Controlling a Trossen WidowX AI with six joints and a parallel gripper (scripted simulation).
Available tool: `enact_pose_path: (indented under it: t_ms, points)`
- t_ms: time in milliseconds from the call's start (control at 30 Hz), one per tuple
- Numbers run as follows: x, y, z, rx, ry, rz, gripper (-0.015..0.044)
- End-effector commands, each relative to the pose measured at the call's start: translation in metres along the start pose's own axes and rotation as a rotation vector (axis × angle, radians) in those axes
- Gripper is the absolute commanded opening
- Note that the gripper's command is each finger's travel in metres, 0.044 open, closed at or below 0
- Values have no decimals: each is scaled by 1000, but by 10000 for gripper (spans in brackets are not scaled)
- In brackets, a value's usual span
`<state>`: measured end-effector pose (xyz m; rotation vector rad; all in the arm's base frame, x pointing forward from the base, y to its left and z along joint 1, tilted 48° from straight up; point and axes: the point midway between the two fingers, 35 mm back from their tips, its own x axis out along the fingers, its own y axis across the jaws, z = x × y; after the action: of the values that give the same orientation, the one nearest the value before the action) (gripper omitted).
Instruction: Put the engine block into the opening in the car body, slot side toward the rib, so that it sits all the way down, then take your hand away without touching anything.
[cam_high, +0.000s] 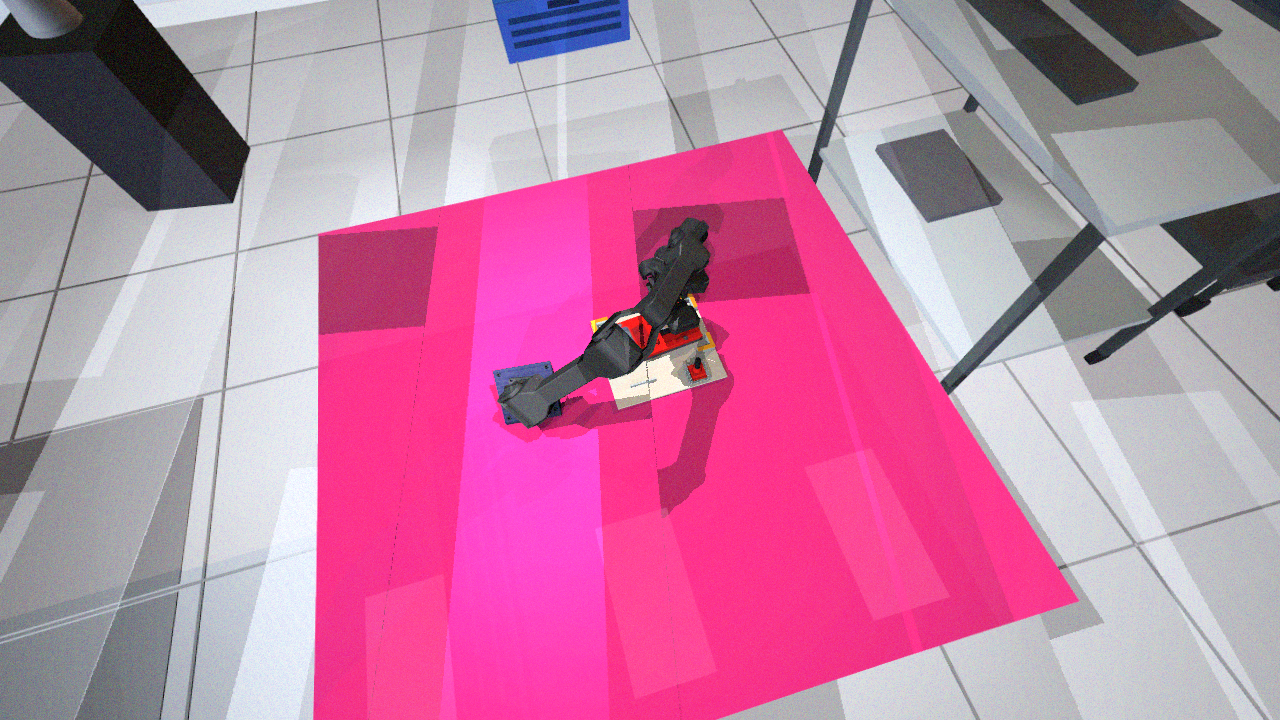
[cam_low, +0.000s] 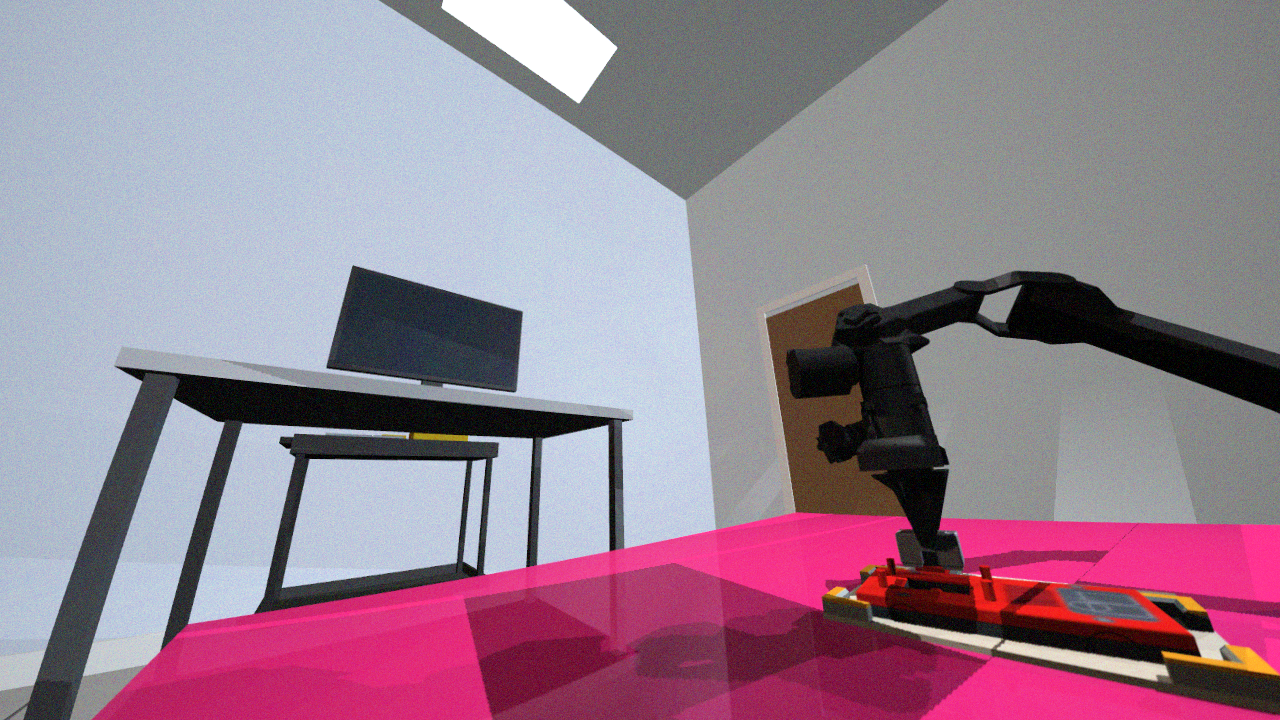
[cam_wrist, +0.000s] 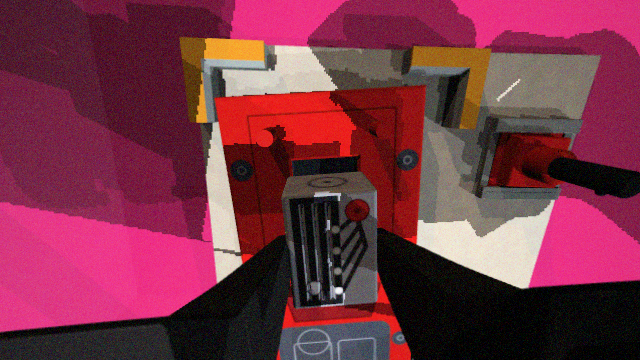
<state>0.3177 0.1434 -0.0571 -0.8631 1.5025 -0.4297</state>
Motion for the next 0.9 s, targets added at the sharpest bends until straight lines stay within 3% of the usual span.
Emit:
enact_pose_path:
  t_ms: [0, 867]
  points:
    - [-4, -2, 3, 1, -11, -1, 159]
    - [-4, -3, 4, 62, -11, 0, 159]
